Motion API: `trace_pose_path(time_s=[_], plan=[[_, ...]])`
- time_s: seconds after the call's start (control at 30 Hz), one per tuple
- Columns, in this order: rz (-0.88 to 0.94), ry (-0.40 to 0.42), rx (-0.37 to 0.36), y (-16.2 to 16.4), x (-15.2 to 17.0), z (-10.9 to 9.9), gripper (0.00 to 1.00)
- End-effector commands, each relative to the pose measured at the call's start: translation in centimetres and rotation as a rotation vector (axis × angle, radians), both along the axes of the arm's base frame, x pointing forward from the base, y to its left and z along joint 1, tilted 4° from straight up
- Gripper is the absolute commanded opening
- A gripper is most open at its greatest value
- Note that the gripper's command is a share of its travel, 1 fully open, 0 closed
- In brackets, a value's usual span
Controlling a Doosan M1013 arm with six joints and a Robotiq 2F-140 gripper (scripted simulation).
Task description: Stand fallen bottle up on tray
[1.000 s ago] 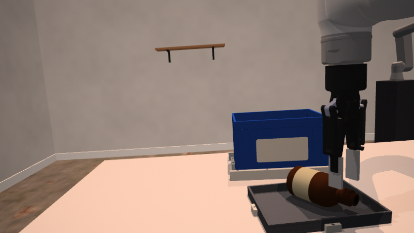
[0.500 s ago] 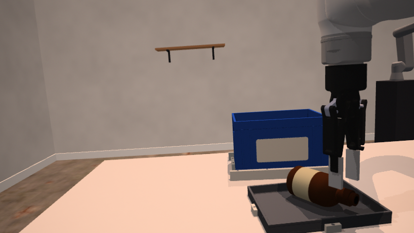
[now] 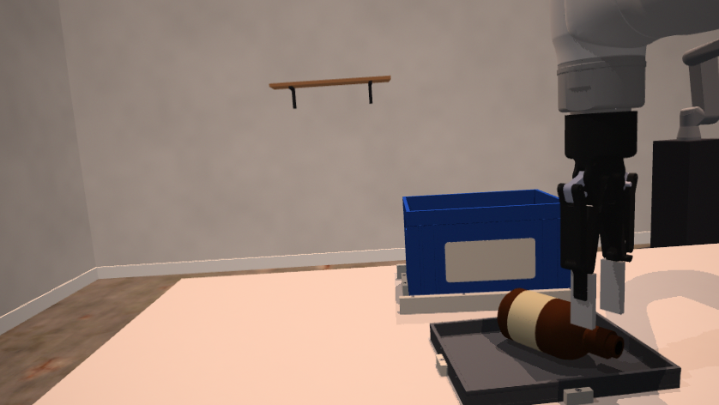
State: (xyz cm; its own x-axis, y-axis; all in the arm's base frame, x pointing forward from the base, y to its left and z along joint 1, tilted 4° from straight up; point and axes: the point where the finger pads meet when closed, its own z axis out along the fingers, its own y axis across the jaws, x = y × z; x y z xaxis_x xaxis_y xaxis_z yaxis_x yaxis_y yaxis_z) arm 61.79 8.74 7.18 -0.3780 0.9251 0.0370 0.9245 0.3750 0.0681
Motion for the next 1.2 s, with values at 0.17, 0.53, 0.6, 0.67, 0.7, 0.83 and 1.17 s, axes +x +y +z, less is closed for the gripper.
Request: trace_pose_path(time_s=[0.17, 0.53, 0.6, 0.67, 0.7, 0.83, 1.17], plan=[[0.000, 0.000, 0.000, 0.0, 0.0, -0.2, 0.44], [0.000, 0.000, 0.000, 0.1, 0.0, -1.0, 0.44], [0.000, 0.000, 0.000, 0.1, 0.1, -1.2, 0.44], [0.000, 0.000, 0.000, 0.1, 0.1, -1.4, 0.44], [0.000, 0.000, 0.000, 0.1, 0.1, -1.6, 0.44], [0.000, 0.000, 0.000, 0.1, 0.1, -2.1, 0.44], [0.000, 0.000, 0.000, 0.2, 0.1, -3.0, 0.44]])
